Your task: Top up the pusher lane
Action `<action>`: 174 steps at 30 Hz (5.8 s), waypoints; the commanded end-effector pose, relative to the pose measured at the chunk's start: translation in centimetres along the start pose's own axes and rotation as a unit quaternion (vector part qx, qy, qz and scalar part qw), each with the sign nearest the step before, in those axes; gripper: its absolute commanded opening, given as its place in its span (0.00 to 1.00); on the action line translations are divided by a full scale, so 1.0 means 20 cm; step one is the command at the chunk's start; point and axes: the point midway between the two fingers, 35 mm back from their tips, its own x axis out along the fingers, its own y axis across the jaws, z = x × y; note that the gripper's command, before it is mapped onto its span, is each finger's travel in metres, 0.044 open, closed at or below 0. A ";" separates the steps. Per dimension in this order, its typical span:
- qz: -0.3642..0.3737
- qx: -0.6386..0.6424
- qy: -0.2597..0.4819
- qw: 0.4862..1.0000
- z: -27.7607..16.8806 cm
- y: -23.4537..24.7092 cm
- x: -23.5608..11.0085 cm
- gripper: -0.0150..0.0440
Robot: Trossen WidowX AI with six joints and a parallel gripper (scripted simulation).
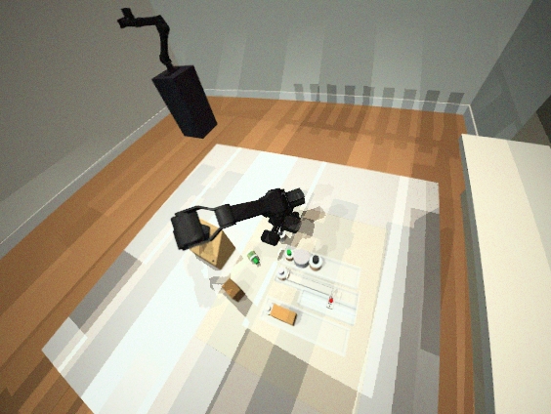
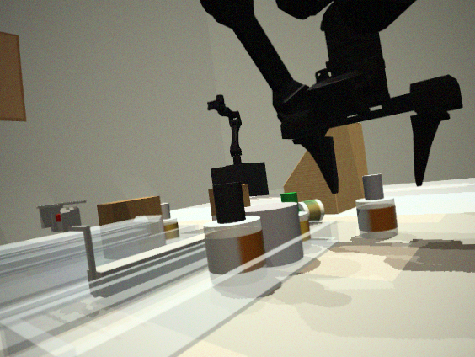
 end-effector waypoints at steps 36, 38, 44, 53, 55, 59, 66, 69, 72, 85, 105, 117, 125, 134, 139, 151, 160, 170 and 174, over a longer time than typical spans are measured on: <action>-0.003 -0.006 0.002 1.000 0.00 -0.01 0.00 0.25; -0.003 -0.006 0.002 1.000 0.00 -0.01 -0.08 0.25; -0.003 -0.006 0.003 1.000 -0.03 -0.02 -0.34 0.25; -0.001 -0.008 0.002 1.000 -0.02 -0.07 -0.38 0.25; 0.001 -0.009 0.002 1.000 0.01 -0.13 -0.37 0.25; 0.004 -0.013 0.001 1.000 0.05 -0.24 -0.33 0.25; 0.003 -0.017 0.000 1.000 0.10 -0.45 -0.26 0.25; 0.001 -0.018 0.000 1.000 0.11 -0.54 -0.22 0.25; -0.002 -0.020 0.001 1.000 0.11 -0.63 -0.19 0.25; -0.009 -0.021 0.003 1.000 0.10 -0.77 -0.07 0.25; -0.009 -0.021 0.003 1.000 0.12 -0.77 -0.01 0.25; -0.009 -0.021 0.003 1.000 0.15 -0.77 -0.01 0.25; -0.009 -0.021 0.003 1.000 0.16 -0.77 -0.01 0.25; -0.009 -0.021 0.003 1.000 0.18 -0.77 -0.01 0.25; -0.009 -0.021 0.003 1.000 0.19 -0.77 -0.01 0.25; -0.009 -0.020 0.003 1.000 0.21 -0.77 -0.01 0.25; -0.009 -0.020 0.003 1.000 0.23 -0.77 -0.01 0.25; -0.009 -0.020 0.003 1.000 0.25 -0.77 -0.02 0.25; -0.009 -0.020 0.003 1.000 0.26 -0.77 -0.02 0.25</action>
